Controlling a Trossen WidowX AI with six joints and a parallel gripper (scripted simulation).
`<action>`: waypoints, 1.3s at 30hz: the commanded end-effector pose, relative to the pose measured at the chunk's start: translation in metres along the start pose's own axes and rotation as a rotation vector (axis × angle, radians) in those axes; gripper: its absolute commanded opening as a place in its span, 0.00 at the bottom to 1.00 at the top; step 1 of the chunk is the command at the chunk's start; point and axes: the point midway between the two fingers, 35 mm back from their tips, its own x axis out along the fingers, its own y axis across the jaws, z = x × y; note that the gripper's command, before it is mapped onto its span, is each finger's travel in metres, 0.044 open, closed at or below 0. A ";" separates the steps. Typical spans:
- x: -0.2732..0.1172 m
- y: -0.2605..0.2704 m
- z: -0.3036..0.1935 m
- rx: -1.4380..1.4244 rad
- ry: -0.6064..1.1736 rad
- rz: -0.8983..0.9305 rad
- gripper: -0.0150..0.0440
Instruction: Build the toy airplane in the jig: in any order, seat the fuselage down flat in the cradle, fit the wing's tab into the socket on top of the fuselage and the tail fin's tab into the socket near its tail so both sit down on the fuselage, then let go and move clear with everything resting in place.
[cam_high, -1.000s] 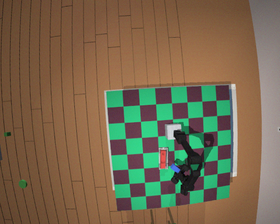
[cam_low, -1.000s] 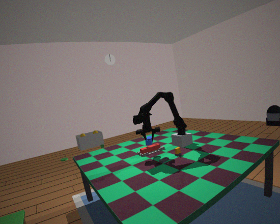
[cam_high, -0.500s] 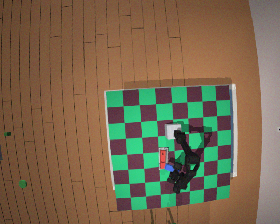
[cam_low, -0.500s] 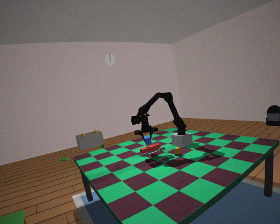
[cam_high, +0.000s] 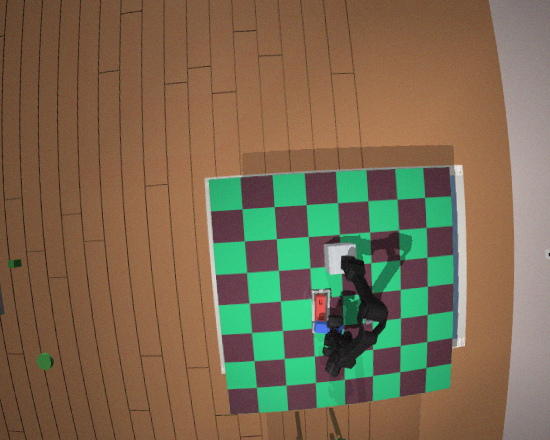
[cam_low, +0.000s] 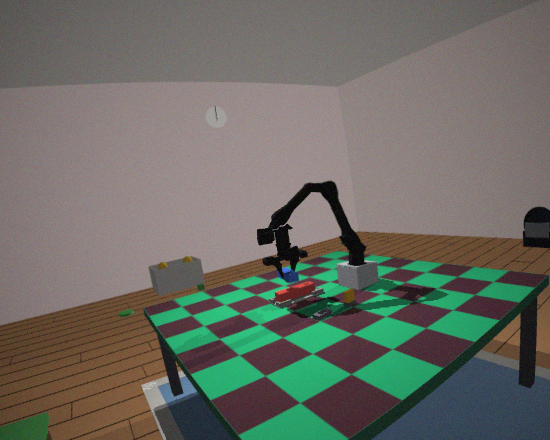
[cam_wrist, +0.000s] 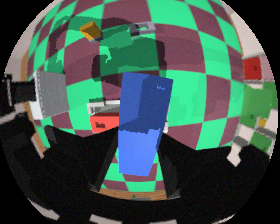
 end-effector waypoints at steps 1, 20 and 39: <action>0.004 0.005 -0.014 -0.078 0.007 0.004 0.25; 0.006 0.009 -0.024 -0.138 0.008 0.005 0.58; 0.018 0.008 -0.025 -0.138 0.008 0.005 0.58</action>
